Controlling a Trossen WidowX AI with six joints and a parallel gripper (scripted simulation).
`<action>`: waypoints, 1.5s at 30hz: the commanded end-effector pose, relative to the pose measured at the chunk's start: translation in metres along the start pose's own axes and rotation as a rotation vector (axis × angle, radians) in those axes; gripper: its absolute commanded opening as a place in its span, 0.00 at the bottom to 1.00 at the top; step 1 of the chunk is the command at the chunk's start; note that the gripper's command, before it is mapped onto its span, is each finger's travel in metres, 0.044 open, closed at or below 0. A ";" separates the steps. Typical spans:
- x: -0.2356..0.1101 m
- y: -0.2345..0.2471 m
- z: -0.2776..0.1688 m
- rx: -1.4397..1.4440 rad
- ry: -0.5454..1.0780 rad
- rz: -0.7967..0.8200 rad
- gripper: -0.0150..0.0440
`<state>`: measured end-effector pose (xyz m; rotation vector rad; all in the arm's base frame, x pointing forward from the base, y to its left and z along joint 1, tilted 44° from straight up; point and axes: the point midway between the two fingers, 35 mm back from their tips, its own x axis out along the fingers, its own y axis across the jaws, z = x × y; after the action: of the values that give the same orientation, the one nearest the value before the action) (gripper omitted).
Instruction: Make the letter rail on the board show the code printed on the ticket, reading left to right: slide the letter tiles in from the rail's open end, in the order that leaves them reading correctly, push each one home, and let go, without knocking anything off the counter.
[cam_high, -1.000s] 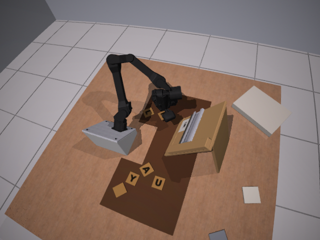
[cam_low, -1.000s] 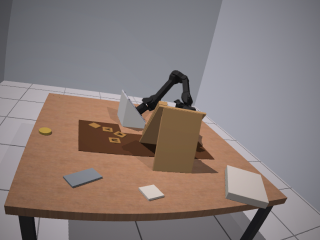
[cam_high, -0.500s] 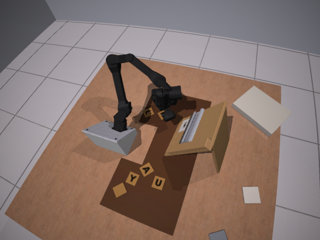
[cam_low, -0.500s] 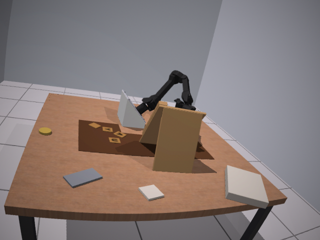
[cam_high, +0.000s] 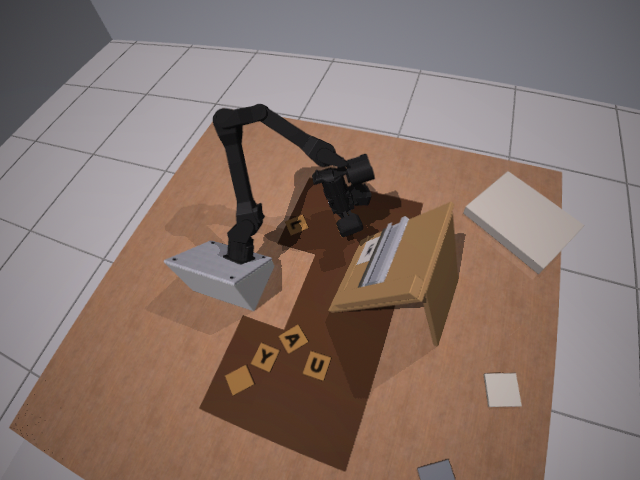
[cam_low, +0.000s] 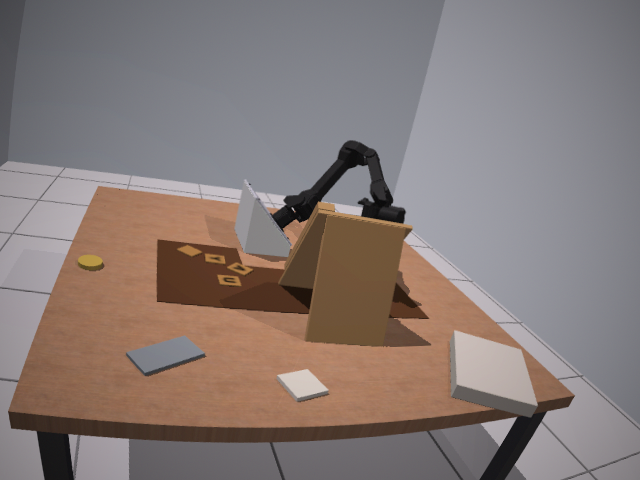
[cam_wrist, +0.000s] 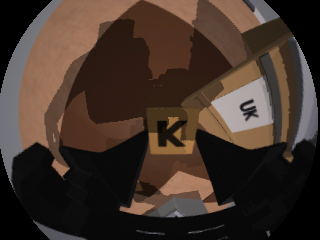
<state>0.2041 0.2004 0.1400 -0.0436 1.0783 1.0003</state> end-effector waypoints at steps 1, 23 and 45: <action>-0.004 -0.005 0.023 0.061 -0.071 -0.067 0.25; -0.043 -0.023 0.121 0.495 -0.488 -0.228 0.25; -0.072 -0.026 0.162 0.705 -0.716 -0.208 0.25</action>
<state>0.3293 0.2158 0.2644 0.7021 0.6895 0.3496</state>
